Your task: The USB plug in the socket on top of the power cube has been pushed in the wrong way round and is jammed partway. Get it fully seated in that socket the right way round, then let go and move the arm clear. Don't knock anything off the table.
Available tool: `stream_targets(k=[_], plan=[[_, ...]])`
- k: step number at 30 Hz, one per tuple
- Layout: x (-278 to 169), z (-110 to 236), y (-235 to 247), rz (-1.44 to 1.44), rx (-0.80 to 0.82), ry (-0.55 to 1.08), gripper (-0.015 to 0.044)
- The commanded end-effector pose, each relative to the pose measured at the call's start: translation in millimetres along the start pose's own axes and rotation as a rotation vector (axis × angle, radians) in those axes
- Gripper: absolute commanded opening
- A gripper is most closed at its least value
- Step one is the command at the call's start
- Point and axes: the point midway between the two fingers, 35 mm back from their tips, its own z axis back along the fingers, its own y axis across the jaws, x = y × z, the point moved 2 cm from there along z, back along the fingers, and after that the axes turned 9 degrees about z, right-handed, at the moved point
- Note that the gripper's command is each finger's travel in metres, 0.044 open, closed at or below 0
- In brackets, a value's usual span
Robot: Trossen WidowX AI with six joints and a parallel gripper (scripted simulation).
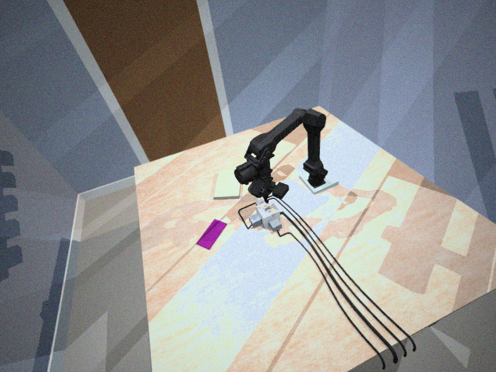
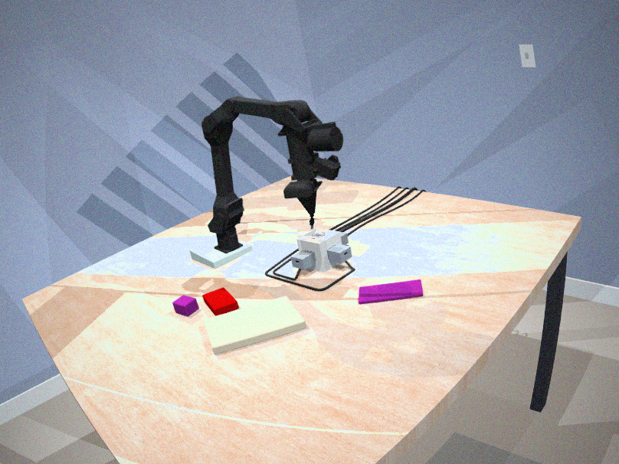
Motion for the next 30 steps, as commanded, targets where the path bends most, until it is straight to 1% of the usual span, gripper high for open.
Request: stream_targets(k=[1,30], plan=[[0.1,-0.2,0.0,0.096,0.0,-0.001,0.0],[0.1,-0.3,0.0,0.855,0.0,0.0,0.0]])
